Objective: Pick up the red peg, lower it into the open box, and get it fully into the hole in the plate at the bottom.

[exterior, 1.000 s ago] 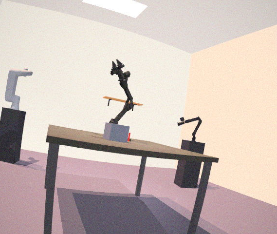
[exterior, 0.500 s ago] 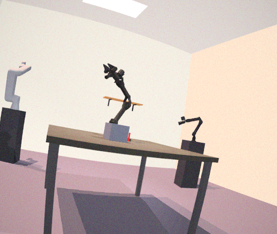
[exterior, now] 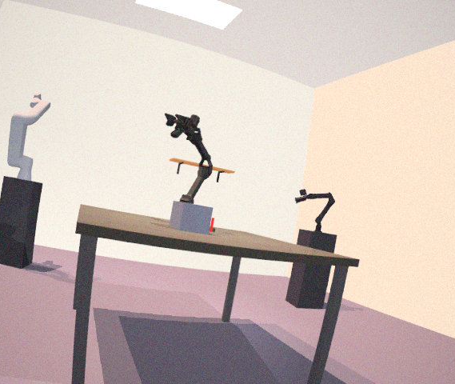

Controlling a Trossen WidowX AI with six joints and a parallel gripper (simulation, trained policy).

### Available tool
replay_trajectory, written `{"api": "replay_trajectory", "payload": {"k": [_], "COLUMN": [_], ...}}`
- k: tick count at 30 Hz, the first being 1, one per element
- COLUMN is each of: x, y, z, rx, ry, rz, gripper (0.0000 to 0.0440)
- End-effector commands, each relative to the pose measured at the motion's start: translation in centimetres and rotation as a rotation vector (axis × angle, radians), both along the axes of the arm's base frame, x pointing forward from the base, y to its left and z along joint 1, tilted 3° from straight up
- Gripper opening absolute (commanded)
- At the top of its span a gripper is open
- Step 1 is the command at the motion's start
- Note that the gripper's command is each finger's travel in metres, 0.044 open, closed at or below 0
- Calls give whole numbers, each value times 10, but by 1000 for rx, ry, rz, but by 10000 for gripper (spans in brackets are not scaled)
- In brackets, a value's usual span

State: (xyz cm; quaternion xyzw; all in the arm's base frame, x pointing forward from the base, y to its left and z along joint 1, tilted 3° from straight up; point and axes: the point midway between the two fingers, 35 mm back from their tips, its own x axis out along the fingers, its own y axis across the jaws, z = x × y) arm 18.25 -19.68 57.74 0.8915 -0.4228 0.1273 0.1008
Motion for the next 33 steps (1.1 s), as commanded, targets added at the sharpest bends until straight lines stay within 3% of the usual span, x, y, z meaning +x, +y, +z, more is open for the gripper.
{"api": "replay_trajectory", "payload": {"k": [1,19,33], "x": [17,86,118], "y": [2,50,109], "z": [-18,-97,-155], "rx": [44,190,208], "ry": [47,294,516], "rz": [55,356,601], "gripper": [440,440,440]}}
